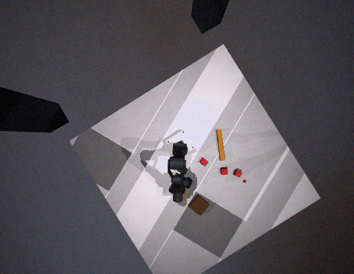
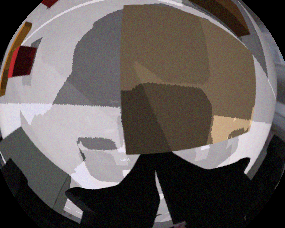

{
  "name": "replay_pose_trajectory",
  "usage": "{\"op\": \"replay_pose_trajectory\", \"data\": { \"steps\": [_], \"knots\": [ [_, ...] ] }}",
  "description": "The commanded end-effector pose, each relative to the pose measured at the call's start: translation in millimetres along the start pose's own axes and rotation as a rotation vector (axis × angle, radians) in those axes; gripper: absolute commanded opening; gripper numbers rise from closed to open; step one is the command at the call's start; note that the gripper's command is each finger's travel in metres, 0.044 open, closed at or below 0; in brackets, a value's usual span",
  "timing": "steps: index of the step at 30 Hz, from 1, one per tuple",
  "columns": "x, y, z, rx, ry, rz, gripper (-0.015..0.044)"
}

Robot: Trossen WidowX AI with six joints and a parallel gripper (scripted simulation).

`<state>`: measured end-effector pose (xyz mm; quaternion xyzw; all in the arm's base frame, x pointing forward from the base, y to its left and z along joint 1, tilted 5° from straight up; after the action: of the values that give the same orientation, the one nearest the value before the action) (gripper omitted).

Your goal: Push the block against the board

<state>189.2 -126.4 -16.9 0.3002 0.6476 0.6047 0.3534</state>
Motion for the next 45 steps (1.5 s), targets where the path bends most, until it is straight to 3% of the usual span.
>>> {"op": "replay_pose_trajectory", "data": {
  "steps": [1,37,45],
  "knots": [
    [-2,1,8,-0.003,0.000,-0.004,0.0000],
    [-12,2,63,-0.008,0.000,-0.004,0.0000],
    [-13,2,54,-0.007,0.000,-0.005,0.0000]
  ]
}}
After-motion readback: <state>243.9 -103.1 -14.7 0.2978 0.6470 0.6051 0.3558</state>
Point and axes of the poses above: the point midway between the two fingers, 35 mm back from their tips, its own y axis back along the fingers, its own x axis across the jaws, z = x × y, the point moved 1 cm from there along y, back along the fingers, and after that the axes turned 2 degrees about -y, right-handed, at the moved point
